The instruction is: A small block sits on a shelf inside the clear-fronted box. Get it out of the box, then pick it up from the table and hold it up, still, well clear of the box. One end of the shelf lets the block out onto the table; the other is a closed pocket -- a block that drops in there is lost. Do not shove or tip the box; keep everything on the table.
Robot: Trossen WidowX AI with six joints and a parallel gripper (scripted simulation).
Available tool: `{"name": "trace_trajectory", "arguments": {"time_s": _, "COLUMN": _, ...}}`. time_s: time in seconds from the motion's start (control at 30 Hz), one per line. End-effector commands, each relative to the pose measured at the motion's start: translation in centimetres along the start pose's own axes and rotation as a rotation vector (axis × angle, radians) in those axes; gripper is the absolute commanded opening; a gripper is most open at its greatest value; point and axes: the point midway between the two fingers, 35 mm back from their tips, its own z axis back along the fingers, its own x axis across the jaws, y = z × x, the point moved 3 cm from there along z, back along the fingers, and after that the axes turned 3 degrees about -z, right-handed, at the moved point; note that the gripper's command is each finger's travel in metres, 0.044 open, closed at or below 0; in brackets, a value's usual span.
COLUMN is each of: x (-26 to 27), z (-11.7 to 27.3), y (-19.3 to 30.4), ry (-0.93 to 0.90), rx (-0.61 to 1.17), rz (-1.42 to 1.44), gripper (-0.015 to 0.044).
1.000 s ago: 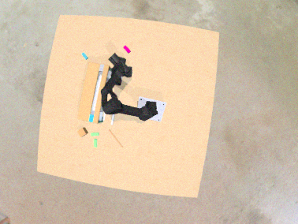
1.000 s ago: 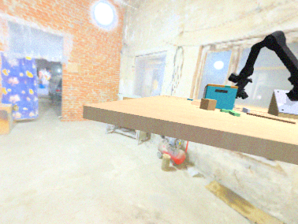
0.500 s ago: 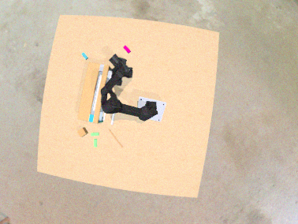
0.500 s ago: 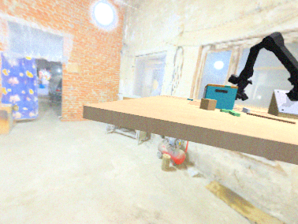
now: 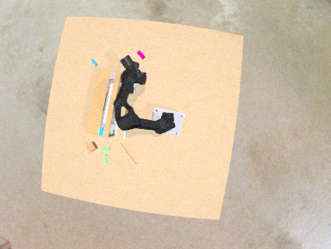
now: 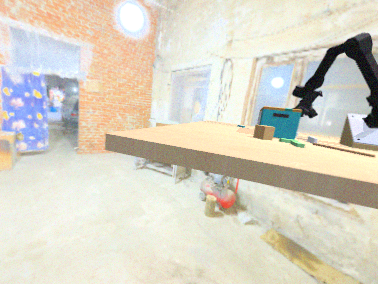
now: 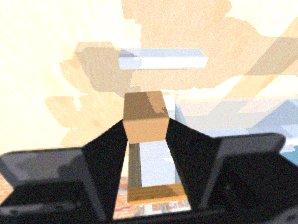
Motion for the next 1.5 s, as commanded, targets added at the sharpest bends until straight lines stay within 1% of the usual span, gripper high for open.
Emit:
{"name": "trace_trajectory", "arguments": {"time_s": 0.0, "x": -0.1, "z": 0.7, "y": 0.3, "ry": -0.004, "rx": -0.004, "rz": 0.004, "gripper": 0.0000}}
{"name": "trace_trajectory", "arguments": {"time_s": 0.53, "x": -3.1, "z": 6.1, "y": 0.9, "ry": -0.100, "rx": 0.027, "rz": -0.190, "gripper": 0.0000}}
{"name": "trace_trajectory", "arguments": {"time_s": 1.1, "x": -6.8, "z": 11.2, "y": -0.2, "ry": -0.202, "rx": 0.081, "rz": -0.411, "gripper": 0.0000}}
{"name": "trace_trajectory", "arguments": {"time_s": 1.47, "x": -7.1, "z": 11.5, "y": -0.4, "ry": -0.211, "rx": 0.087, "rz": -0.431, "gripper": 0.0000}}
